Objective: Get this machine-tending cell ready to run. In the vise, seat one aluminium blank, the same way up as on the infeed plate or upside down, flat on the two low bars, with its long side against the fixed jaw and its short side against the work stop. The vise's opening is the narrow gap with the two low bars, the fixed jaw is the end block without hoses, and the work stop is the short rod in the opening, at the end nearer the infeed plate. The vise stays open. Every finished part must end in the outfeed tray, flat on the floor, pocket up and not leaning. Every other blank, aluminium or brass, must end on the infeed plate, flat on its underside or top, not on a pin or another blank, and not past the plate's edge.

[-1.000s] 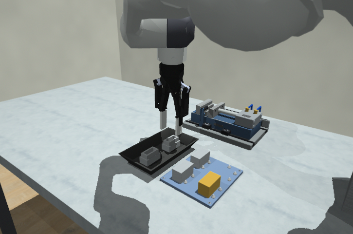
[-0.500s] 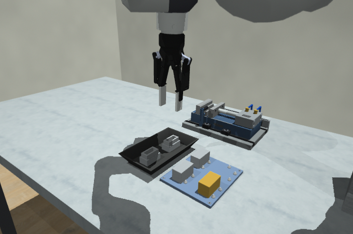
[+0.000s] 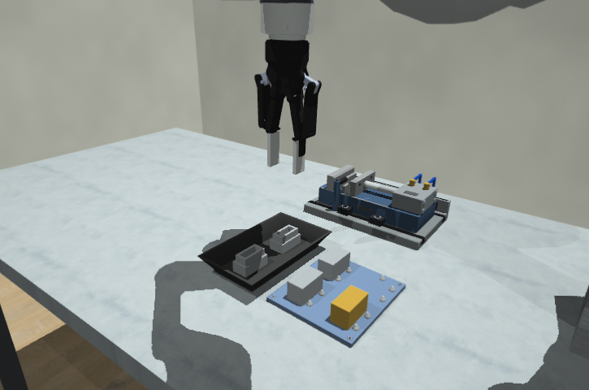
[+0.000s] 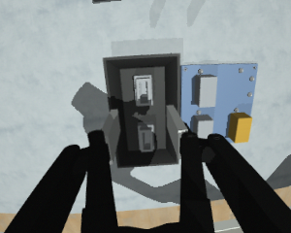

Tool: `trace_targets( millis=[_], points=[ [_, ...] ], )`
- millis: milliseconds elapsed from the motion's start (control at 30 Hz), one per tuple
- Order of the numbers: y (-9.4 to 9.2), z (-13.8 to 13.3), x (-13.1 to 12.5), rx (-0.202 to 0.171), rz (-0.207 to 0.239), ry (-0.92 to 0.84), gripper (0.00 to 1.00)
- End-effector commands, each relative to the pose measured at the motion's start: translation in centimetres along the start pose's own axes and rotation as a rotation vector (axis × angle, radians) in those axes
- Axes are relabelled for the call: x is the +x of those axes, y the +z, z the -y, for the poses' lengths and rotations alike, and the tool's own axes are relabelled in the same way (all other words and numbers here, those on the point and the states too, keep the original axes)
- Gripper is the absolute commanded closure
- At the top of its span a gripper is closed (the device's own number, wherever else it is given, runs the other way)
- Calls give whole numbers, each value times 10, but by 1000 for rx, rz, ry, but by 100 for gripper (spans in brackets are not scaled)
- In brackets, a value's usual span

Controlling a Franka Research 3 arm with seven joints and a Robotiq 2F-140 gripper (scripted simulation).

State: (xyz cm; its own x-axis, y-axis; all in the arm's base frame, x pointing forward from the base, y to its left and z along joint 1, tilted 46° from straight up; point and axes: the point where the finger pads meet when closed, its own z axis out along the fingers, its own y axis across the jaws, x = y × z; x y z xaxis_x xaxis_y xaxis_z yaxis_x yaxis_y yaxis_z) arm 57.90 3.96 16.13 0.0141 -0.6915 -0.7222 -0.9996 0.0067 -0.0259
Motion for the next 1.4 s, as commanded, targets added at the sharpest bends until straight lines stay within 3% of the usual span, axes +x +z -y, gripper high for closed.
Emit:
trace_targets(
  millis=[0, 1200, 1367],
  points=[
    [-1, -2, -1, -6, 4, 10, 100],
    [-2, -3, -3, -6, 3, 11, 100],
    [-10, -39, -39, 3, -6, 25, 100]
  ],
)
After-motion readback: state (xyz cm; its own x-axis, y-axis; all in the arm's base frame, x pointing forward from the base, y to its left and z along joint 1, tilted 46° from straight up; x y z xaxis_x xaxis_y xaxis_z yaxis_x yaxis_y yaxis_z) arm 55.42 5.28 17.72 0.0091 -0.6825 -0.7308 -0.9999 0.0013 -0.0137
